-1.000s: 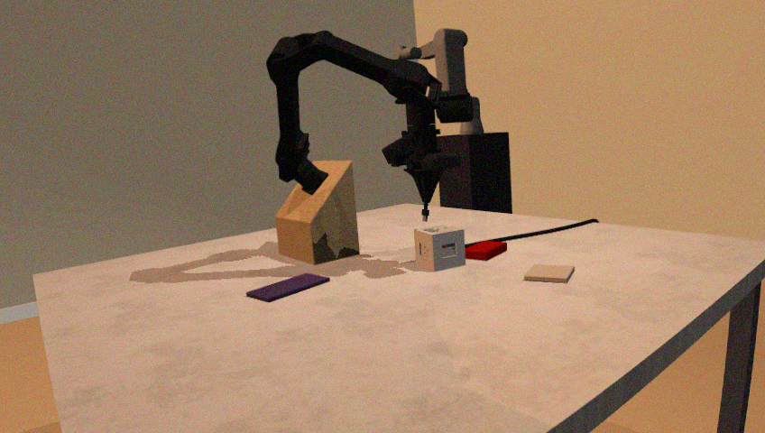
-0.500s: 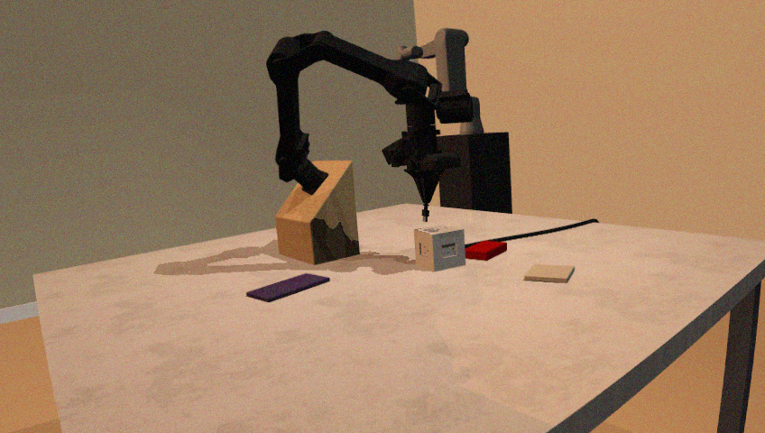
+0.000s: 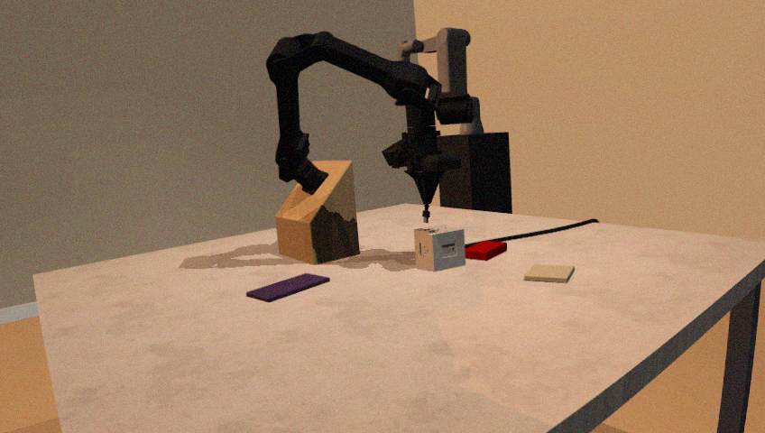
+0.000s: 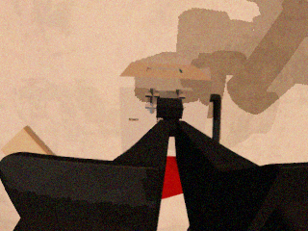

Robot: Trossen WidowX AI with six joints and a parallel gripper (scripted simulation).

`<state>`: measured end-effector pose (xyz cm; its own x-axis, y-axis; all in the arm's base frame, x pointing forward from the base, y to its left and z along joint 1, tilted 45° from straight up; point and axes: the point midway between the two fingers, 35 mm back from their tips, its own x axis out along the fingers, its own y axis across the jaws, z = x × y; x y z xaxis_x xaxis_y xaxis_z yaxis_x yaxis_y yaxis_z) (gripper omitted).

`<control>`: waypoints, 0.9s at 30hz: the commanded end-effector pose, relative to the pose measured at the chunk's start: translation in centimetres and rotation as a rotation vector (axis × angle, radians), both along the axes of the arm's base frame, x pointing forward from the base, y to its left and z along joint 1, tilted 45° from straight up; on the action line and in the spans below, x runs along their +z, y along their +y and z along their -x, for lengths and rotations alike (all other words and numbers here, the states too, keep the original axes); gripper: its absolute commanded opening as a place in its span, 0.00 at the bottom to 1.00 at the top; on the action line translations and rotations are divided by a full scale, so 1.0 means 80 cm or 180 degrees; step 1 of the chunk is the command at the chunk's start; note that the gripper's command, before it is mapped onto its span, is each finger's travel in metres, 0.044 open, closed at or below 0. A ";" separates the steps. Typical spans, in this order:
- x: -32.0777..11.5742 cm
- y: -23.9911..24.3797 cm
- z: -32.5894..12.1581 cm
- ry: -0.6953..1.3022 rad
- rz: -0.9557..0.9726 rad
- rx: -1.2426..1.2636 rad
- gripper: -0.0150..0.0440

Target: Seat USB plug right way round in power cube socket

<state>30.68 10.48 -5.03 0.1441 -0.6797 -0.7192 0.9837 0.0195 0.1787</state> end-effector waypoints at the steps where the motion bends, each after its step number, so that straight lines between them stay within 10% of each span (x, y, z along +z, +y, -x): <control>1: 0.000 0.001 0.000 0.0004 -0.0022 0.0009 0.25; 27: -0.004 -0.001 -0.001 0.0010 -0.0076 0.0025 0.25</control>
